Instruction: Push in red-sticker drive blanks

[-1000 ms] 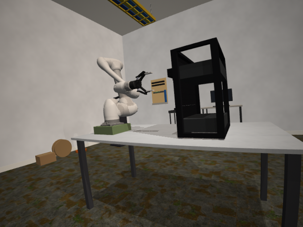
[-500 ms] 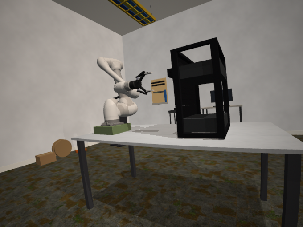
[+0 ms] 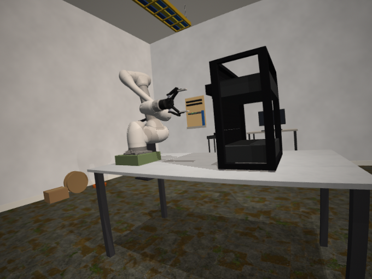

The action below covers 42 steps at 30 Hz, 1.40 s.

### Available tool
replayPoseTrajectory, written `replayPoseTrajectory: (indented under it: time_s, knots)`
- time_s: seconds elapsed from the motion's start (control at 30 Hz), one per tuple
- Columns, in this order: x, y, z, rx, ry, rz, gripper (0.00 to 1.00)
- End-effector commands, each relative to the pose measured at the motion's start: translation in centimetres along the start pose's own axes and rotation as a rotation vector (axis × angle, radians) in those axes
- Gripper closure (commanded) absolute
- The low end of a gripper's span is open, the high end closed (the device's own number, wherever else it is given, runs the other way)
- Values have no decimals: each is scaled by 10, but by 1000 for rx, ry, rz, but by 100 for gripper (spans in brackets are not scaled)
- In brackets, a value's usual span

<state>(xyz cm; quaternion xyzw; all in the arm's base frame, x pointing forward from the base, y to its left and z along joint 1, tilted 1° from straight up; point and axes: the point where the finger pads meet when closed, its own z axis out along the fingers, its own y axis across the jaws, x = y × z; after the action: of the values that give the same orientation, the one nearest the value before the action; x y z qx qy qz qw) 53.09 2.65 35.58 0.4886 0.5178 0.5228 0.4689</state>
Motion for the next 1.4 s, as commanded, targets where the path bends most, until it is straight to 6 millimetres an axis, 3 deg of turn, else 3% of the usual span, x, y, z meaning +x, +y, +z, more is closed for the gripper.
replayPoseTrajectory:
  time_s: [0.0,0.23,0.53,0.6,1.07,1.37]
  knots:
    - [1,1,-1,-6,0,-2,0]
    - [4,0,9,-6,-1,-2,0]
    - [13,-2,47,-6,-1,-2,0]
    - [13,-2,47,-6,-1,-2,0]
    - [34,-8,126,-6,-1,-2,0]
    - [39,-9,144,-6,-1,-2,0]
